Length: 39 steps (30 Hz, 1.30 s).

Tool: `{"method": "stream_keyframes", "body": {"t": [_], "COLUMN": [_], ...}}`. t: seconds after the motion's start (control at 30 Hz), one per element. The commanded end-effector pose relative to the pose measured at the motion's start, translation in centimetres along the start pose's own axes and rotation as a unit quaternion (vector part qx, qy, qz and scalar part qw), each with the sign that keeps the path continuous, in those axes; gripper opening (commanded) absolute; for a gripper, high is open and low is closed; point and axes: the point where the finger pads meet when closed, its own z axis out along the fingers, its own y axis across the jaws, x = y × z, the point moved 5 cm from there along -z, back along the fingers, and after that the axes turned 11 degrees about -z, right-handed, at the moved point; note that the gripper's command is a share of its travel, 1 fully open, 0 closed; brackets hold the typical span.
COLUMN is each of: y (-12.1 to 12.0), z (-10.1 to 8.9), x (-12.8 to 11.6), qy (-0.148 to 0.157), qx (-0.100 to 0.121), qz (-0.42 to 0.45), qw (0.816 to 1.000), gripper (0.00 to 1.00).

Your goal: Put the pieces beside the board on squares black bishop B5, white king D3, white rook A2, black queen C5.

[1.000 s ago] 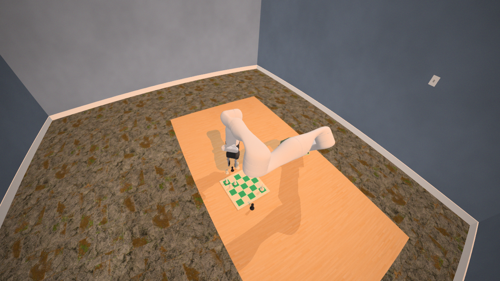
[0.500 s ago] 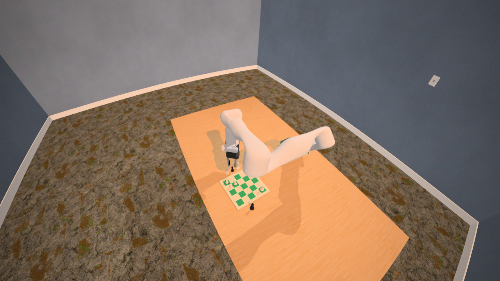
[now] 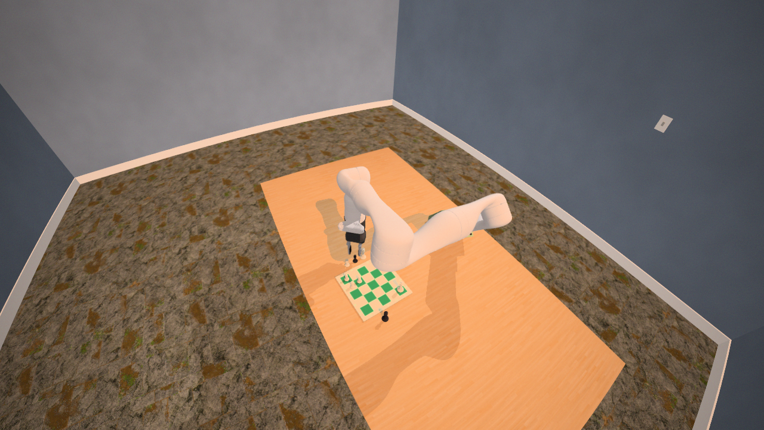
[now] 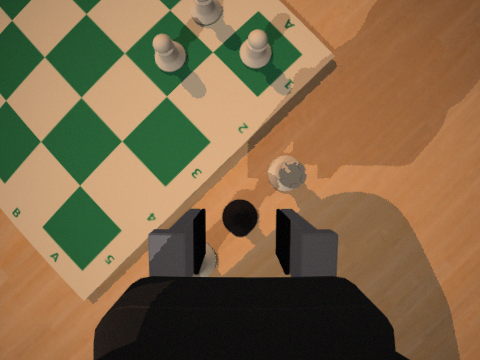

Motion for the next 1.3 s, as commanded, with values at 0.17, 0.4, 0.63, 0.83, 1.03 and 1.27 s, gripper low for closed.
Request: {"method": "stream_keyframes", "body": {"t": [0.17, 0.4, 0.63, 0.83, 1.03, 1.27], "y": [0.0, 0.0, 0.0, 0.0, 0.1, 0.1], "z": [-0.1, -0.1, 0.0, 0.7, 2.0, 3.1], "x": [0.0, 0.0, 0.0, 0.0, 0.0, 0.0], "qy": [0.0, 0.0, 0.0, 0.0, 0.0, 0.0], "qx": [-0.001, -0.001, -0.001, -0.001, -0.001, -0.001], "qz": [0.0, 0.0, 0.0, 0.0, 0.0, 0.0], "qw": [1.0, 1.0, 1.0, 1.0, 1.0, 1.0], "gripper": [0.73, 0.73, 0.73, 0.73, 0.73, 0.73]}}
